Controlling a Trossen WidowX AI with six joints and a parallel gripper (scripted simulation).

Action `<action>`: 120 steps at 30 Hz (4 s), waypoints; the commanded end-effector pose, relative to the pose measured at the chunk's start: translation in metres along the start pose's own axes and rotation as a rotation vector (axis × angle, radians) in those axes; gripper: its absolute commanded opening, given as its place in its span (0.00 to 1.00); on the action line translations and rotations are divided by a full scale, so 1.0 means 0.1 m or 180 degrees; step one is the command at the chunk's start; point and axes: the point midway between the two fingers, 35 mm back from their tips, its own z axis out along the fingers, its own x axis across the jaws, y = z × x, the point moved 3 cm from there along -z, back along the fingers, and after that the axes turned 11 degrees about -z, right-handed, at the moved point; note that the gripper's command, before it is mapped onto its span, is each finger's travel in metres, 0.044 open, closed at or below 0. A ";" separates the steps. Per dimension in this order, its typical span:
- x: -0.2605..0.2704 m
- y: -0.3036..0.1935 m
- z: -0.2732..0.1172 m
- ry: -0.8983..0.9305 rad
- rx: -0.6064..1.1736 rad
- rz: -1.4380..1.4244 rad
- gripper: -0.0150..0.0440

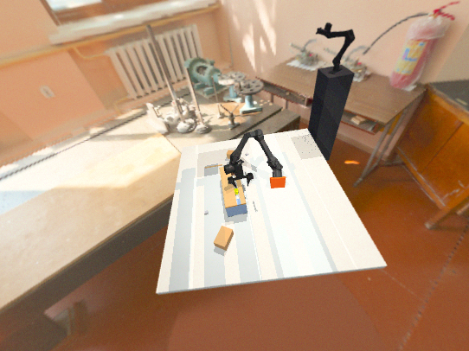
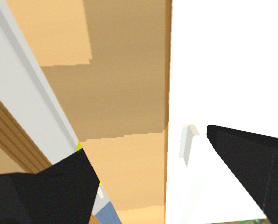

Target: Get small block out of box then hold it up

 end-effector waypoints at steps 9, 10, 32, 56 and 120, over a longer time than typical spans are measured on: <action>0.03 -0.18 0.06 0.0001 0.0014 0.0012 0.93; 0.03 -0.15 0.05 0.0001 0.0014 0.0012 0.93; 0.04 -0.23 0.08 0.0002 0.0015 0.0012 0.93; 0.08 -0.45 0.16 0.0004 0.0019 0.0012 0.93; 0.20 -1.12 -0.23 0.0023 0.0018 -0.0042 0.93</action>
